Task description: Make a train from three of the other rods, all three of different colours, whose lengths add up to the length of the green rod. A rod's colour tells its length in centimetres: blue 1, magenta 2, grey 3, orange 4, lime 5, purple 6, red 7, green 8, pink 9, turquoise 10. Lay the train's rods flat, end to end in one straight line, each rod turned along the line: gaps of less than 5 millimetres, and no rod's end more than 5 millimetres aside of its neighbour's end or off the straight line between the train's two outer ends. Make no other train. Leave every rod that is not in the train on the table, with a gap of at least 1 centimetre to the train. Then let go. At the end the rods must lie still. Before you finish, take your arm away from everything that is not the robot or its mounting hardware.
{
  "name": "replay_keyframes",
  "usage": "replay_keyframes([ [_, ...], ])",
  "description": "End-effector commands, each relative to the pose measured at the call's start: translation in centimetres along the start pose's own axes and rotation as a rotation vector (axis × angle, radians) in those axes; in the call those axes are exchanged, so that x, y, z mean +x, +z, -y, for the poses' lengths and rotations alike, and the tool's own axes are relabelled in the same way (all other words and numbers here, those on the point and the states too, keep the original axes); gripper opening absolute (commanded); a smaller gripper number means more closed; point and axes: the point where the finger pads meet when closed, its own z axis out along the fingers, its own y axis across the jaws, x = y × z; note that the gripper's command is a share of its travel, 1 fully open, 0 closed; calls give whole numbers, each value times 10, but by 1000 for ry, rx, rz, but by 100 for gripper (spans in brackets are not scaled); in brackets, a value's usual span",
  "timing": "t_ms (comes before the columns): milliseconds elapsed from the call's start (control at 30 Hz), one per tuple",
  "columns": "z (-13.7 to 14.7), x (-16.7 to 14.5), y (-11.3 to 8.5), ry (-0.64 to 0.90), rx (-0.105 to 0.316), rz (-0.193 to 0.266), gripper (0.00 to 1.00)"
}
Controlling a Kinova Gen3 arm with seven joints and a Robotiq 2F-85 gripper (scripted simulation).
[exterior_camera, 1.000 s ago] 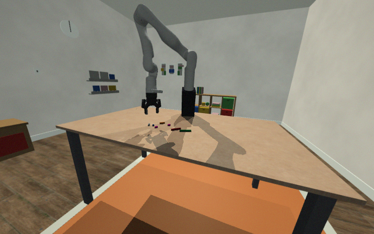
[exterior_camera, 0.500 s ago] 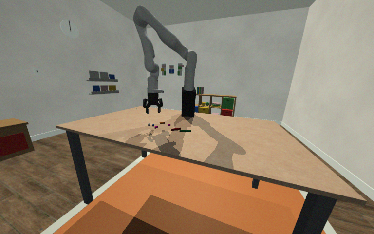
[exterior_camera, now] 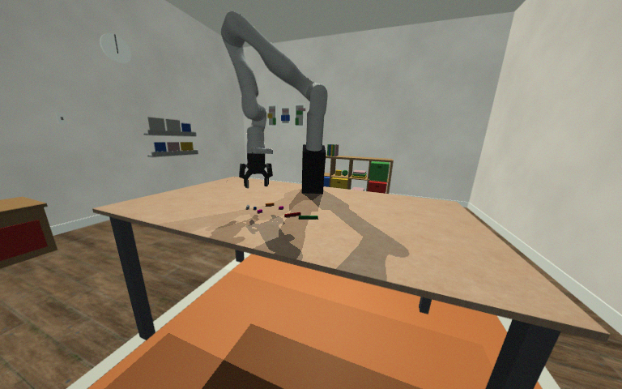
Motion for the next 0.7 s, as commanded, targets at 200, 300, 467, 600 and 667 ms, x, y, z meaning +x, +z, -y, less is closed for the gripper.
replay_keyframes([
  [200, 41, -23, -11, 215, 24, 42, 100],
  [300, 52, -29, -14, 271, 31, 56, 100],
  [467, 57, -31, -16, 295, 33, 62, 100],
  [600, 58, -31, -16, 299, 34, 63, 100],
  [667, 58, -31, -16, 299, 34, 63, 100],
])
